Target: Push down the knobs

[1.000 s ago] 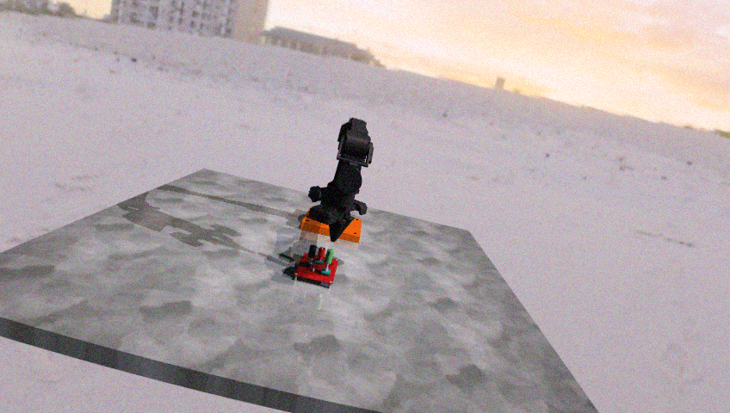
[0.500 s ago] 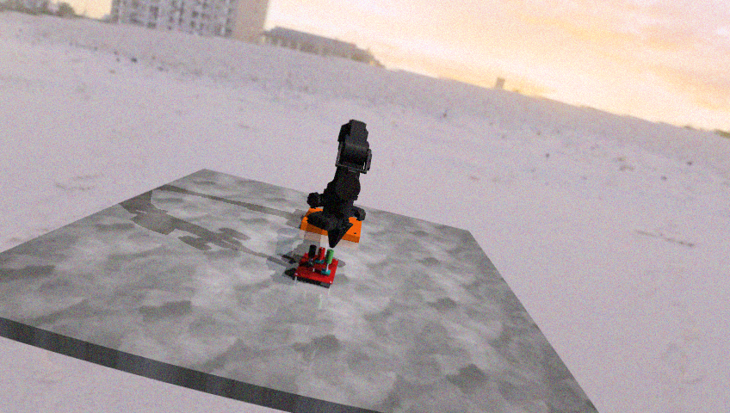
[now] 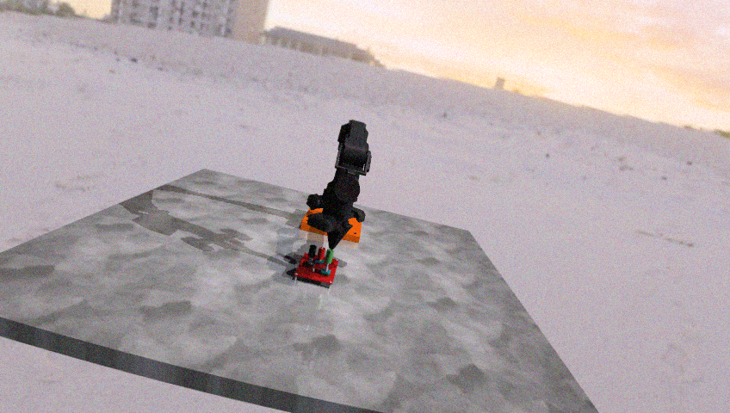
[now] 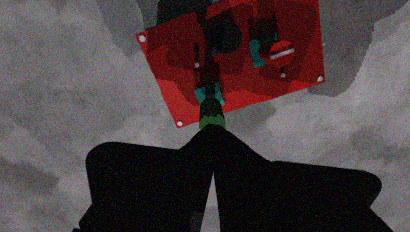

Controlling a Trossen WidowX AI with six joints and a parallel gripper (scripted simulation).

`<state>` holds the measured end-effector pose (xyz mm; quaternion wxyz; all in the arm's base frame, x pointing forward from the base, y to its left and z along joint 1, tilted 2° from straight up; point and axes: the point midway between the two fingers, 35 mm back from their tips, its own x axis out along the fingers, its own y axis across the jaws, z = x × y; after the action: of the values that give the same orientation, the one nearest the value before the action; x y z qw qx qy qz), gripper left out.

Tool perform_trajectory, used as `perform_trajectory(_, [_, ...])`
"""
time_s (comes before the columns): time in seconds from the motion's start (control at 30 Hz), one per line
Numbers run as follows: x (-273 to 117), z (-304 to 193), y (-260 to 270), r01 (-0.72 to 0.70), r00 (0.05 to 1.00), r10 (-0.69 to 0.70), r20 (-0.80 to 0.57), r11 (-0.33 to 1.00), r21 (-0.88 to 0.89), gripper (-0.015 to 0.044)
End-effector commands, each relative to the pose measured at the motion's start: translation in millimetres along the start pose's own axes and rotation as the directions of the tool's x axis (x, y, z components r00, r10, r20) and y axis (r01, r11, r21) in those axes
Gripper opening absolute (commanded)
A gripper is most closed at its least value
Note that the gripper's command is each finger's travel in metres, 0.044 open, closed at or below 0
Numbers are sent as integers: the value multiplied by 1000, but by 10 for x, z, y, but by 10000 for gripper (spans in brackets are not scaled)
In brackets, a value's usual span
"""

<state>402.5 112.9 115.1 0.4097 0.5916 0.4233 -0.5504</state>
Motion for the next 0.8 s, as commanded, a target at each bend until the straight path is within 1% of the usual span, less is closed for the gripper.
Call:
perform_trajectory(0.0, [18, 8, -1, -1, 1000, 1, 4, 1000, 4, 0])
perform_trajectory(0.77, [79, 8, -1, -1, 1000, 1, 4, 1000, 4, 0])
